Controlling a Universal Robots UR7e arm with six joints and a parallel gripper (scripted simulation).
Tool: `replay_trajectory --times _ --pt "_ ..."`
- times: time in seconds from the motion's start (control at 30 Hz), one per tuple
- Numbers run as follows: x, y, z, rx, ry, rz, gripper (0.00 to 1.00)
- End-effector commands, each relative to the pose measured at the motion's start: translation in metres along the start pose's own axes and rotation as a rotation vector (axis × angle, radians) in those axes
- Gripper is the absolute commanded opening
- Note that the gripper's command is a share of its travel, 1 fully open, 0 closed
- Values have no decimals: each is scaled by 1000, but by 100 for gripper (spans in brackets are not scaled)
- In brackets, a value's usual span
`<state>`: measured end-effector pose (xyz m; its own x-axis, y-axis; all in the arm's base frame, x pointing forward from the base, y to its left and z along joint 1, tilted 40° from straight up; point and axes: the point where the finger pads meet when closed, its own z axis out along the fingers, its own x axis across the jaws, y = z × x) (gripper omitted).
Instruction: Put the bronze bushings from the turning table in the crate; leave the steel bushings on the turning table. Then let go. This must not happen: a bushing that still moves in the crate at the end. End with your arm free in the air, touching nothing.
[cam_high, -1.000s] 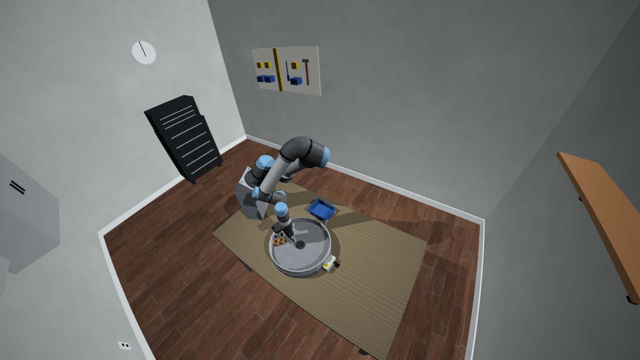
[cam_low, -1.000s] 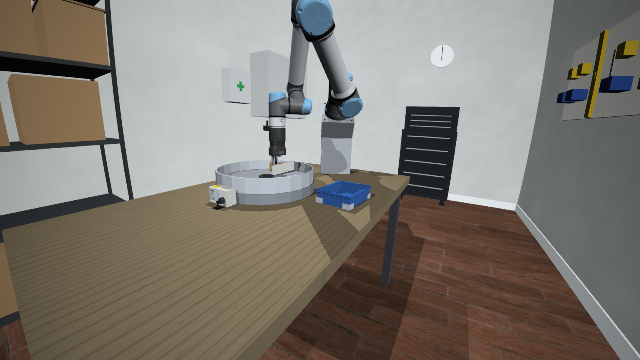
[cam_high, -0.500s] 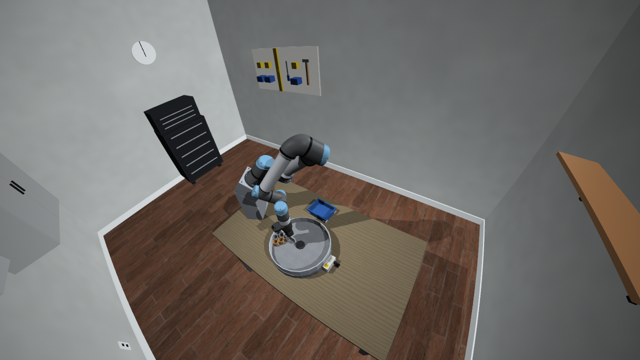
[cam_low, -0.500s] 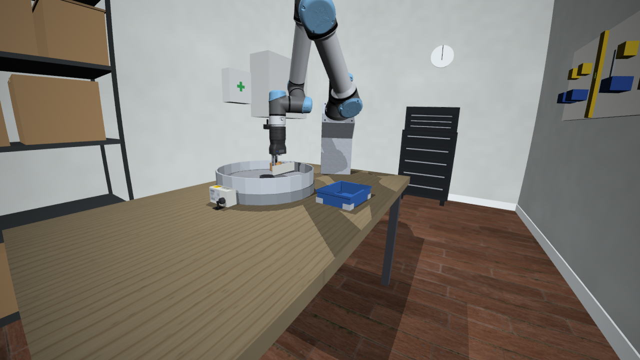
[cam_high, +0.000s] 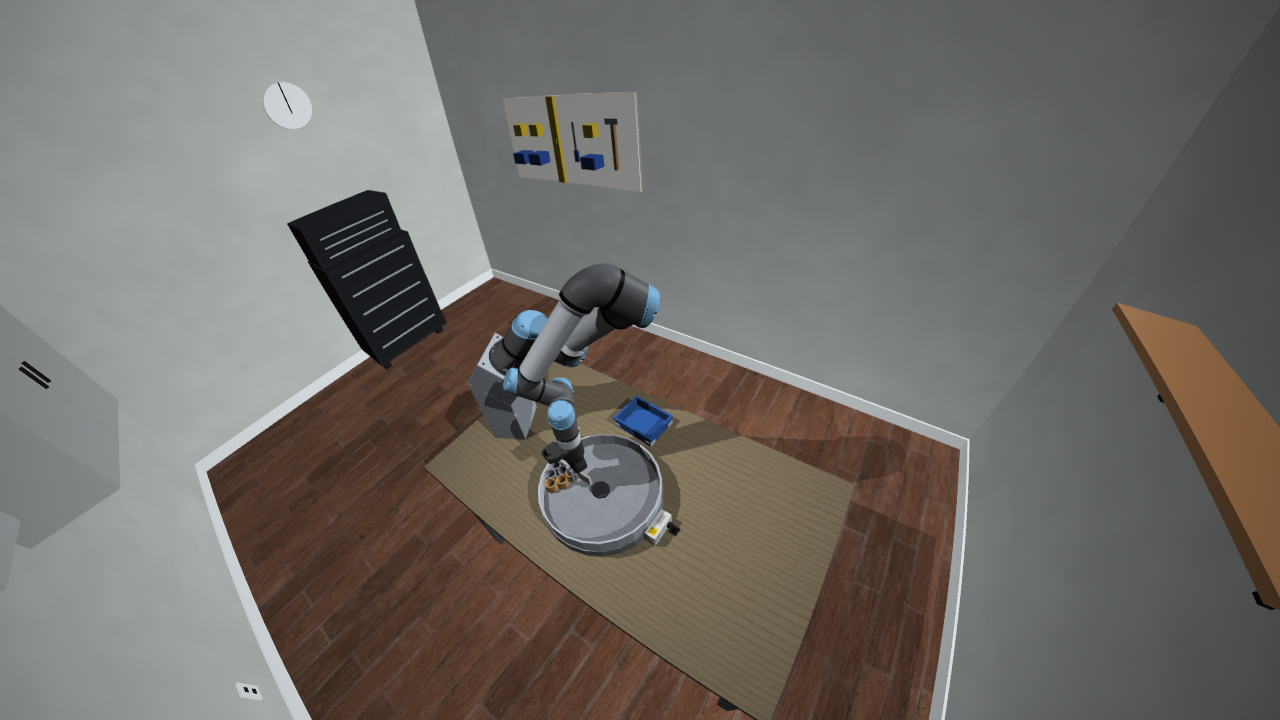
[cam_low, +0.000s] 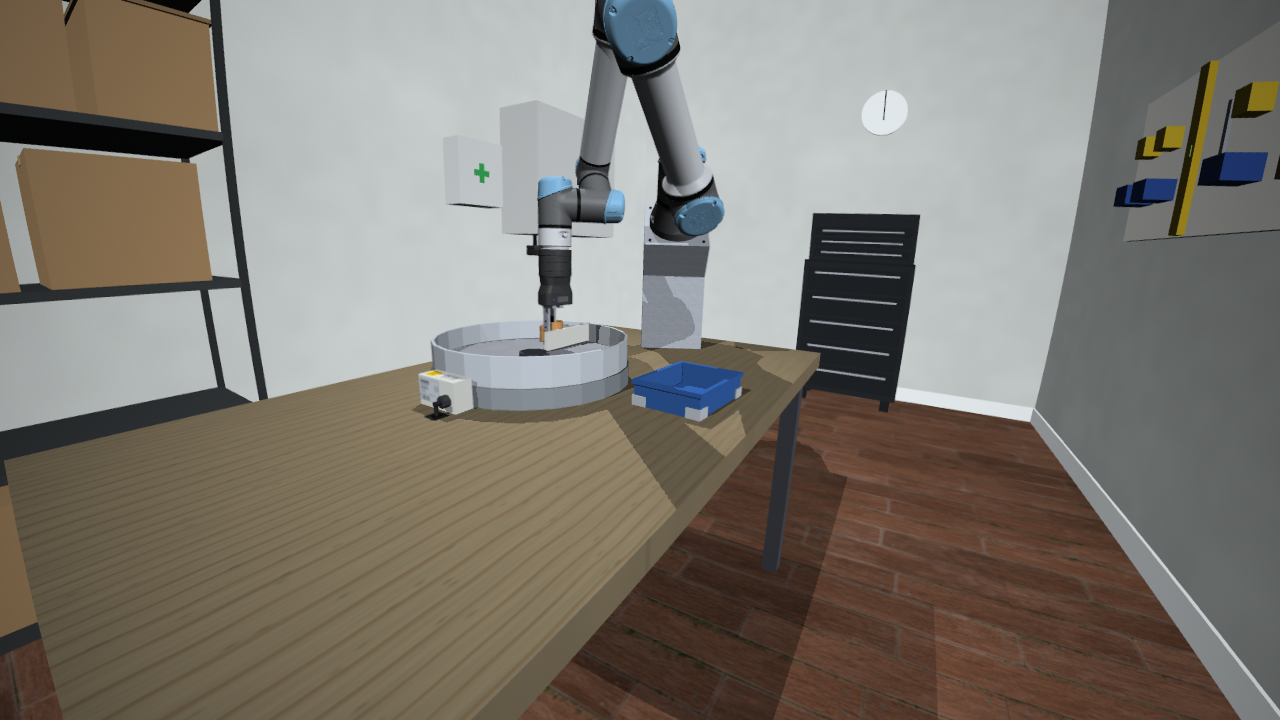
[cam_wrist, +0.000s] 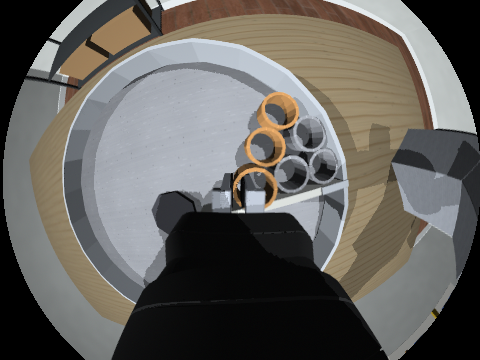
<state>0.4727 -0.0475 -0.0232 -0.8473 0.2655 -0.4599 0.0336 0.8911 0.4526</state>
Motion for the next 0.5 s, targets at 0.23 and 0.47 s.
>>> replay_trajectory --times 0.23,0.47 --pt "0 0 -3 0 -1 0 0" --pt "0 0 -8 0 0 0 0"
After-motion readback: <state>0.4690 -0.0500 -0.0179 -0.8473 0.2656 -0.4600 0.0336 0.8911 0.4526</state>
